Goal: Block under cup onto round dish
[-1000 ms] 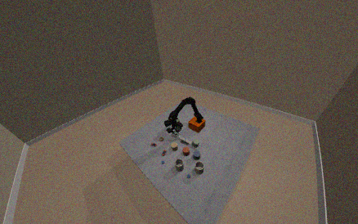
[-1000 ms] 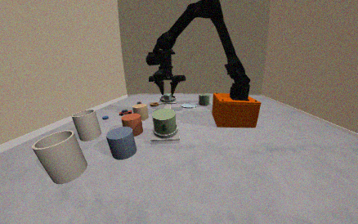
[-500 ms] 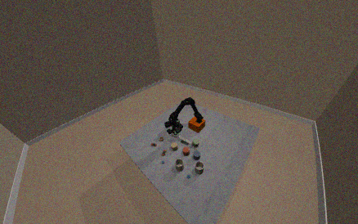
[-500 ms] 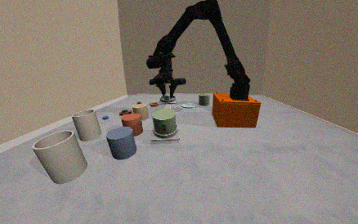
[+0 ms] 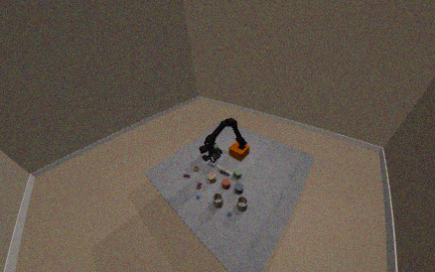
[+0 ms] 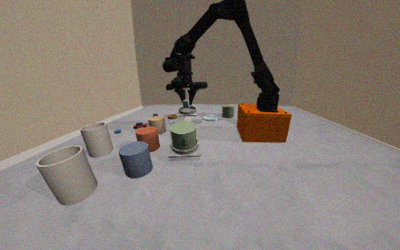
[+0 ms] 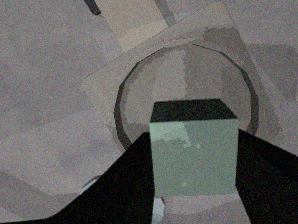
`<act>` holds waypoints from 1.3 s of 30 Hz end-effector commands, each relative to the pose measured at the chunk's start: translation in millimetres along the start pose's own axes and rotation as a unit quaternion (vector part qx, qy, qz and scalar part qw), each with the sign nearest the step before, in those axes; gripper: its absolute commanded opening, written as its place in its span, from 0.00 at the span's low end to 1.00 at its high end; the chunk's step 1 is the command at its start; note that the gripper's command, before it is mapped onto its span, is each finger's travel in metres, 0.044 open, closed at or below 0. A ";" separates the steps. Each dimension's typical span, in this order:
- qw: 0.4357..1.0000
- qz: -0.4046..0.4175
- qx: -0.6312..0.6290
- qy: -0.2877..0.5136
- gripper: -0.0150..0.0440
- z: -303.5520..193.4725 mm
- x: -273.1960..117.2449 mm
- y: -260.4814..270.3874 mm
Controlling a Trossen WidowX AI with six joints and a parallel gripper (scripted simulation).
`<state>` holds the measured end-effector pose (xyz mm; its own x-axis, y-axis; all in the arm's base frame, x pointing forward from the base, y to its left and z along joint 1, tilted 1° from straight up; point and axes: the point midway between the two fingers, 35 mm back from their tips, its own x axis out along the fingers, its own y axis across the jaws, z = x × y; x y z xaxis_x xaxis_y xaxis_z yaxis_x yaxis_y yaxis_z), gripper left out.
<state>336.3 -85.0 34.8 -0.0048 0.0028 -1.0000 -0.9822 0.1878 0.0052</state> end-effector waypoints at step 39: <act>1.000 -0.007 0.017 -0.003 0.25 -124.9 9.5 43.0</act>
<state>278.9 -192.4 33.4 0.0137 0.0032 -0.9999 -0.9726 0.2322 -0.0126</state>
